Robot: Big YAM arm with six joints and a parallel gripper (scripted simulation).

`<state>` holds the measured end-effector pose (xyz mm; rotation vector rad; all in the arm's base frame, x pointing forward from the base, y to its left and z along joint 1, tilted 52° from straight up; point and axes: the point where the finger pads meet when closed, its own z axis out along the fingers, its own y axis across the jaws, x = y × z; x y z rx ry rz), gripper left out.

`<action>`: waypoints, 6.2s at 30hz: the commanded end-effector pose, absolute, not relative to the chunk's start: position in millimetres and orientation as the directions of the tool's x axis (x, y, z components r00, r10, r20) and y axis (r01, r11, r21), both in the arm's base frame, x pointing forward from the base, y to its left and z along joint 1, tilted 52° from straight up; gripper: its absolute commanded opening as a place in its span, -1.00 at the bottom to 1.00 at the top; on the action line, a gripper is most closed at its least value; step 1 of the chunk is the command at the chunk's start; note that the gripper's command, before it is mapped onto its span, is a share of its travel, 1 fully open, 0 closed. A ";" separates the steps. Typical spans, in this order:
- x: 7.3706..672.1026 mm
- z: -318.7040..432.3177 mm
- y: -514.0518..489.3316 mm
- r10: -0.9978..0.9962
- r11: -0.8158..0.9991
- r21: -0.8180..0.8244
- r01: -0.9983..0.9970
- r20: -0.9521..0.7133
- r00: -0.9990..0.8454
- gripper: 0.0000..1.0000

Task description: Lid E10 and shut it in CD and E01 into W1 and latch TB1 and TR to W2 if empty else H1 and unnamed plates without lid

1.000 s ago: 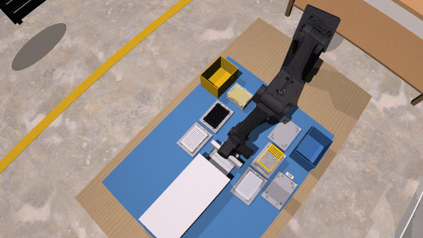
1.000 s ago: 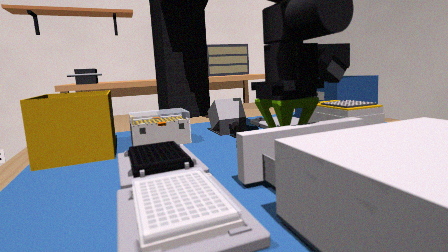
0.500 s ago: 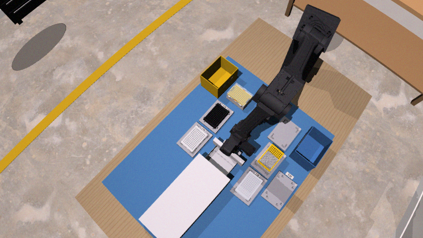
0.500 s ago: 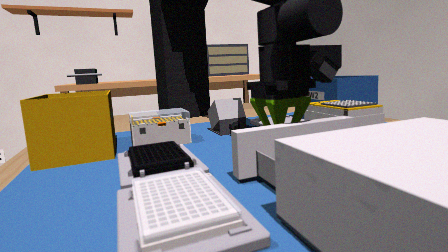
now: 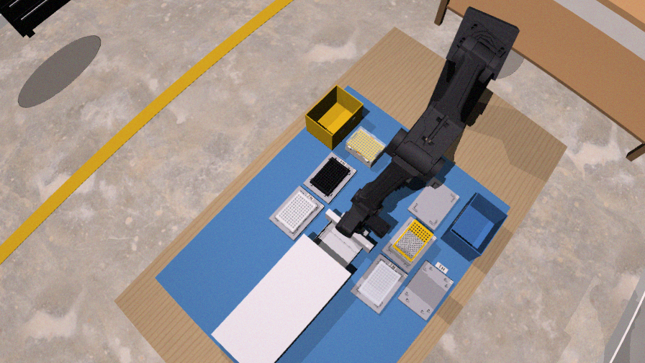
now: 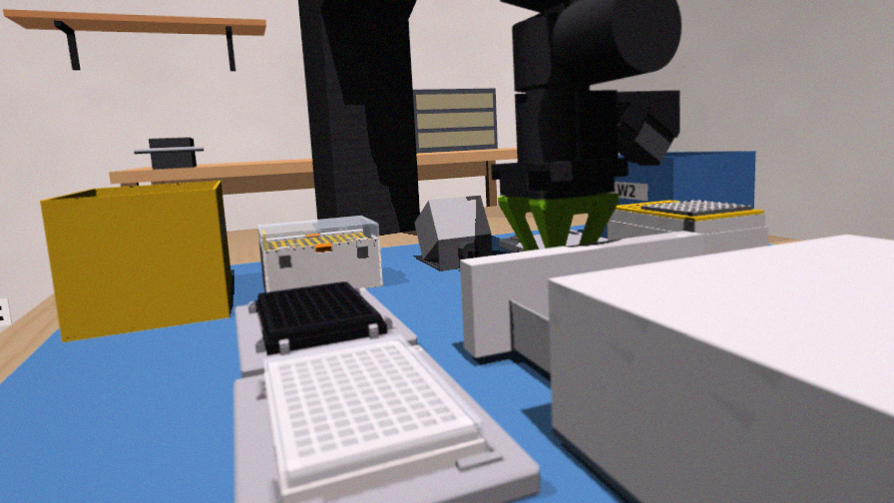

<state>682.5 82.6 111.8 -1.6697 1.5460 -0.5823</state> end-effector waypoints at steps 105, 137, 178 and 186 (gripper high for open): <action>641.5 57.6 92.9 -0.970 0.034 -0.764 -0.645 -0.181 0.163 -0.40; 633.4 47.8 90.7 -0.971 0.034 -0.753 -0.657 -0.181 0.157 -0.40; 633.4 47.8 90.7 -0.971 0.034 -0.753 -0.657 -0.181 0.157 -0.40; 633.4 47.8 90.7 -0.971 0.034 -0.753 -0.657 -0.181 0.157 -0.40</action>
